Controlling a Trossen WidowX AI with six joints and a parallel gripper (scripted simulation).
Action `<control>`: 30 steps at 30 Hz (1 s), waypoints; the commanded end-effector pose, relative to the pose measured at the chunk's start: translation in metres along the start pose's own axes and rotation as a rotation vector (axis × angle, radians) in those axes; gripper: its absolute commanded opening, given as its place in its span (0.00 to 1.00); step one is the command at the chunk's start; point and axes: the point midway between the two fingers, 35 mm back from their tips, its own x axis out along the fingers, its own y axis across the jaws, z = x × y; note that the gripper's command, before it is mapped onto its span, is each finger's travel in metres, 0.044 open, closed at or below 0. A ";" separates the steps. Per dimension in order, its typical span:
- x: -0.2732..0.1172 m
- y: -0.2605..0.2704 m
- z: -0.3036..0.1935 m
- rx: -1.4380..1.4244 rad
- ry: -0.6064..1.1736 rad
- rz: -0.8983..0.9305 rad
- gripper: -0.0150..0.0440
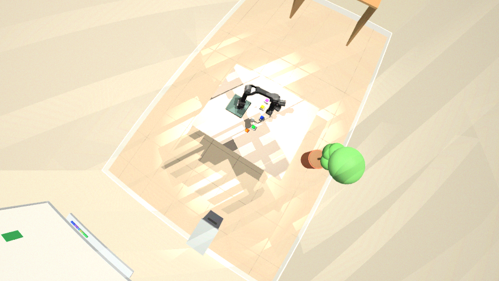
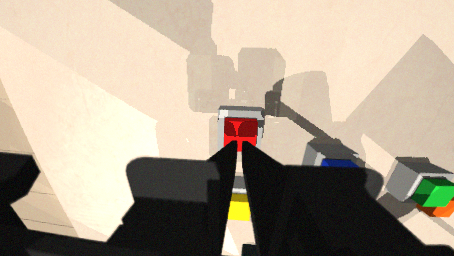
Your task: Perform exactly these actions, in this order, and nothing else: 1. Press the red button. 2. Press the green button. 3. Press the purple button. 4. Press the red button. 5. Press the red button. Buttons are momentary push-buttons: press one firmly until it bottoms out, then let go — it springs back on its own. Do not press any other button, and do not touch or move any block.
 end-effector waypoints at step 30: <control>0.029 -0.001 -0.002 -0.004 0.007 -0.005 0.29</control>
